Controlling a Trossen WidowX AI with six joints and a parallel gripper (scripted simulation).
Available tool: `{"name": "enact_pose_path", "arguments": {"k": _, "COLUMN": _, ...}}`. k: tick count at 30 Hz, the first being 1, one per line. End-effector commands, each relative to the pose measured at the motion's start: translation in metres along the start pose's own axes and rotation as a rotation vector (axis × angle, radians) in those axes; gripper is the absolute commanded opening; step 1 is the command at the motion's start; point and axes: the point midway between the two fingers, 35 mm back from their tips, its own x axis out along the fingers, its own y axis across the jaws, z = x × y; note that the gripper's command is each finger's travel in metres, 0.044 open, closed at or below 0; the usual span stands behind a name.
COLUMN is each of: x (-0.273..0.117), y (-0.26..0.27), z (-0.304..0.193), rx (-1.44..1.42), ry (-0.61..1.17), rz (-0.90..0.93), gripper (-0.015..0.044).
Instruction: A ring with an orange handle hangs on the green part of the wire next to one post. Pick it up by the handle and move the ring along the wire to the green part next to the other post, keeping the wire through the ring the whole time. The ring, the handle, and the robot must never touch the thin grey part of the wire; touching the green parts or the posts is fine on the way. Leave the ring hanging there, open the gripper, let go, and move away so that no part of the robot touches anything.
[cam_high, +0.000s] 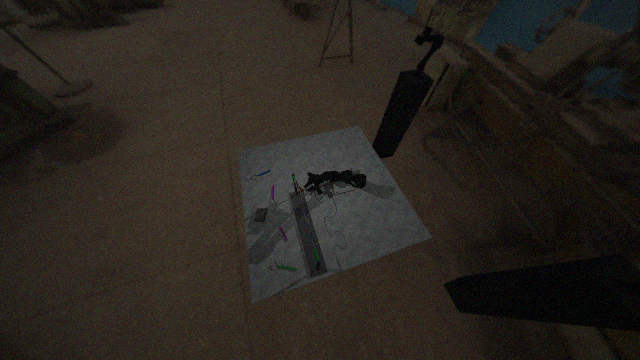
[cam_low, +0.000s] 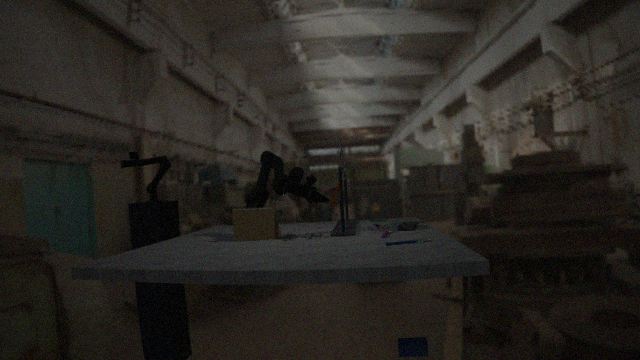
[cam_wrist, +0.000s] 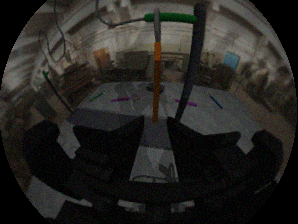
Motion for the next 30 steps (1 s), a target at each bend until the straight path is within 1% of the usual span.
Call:
{"name": "enact_pose_path", "arguments": {"k": 1, "x": -0.004, "y": 0.0, "z": -0.001, "rx": -0.001, "ry": 0.004, "rz": 0.001, "gripper": 0.016}}
{"name": "enact_pose_path", "arguments": {"k": 19, "x": -0.004, "y": 0.0, "z": -0.001, "rx": -0.001, "ry": 0.004, "rz": 0.001, "gripper": 0.016}}
{"name": "enact_pose_path", "arguments": {"k": 21, "x": -0.01, "y": 0.0, "z": 0.0, "rx": 0.0, "ry": 0.001, "rz": -0.001, "gripper": 0.0212}}
{"name": "enact_pose_path", "arguments": {"k": 26, "x": -0.049, "y": 0.0, "z": 0.0, "rx": 0.001, "ry": 0.002, "rz": -0.002, "gripper": 0.0344}}
{"name": "enact_pose_path", "arguments": {"k": 29, "x": -0.054, "y": 0.0, "z": -0.001, "rx": 0.001, "ry": 0.002, "rz": -0.002, "gripper": 0.0423}}
{"name": "enact_pose_path", "arguments": {"k": 30, "x": -0.054, "y": 0.0, "z": -0.001, "rx": 0.001, "ry": 0.002, "rz": -0.002, "gripper": 0.044}}
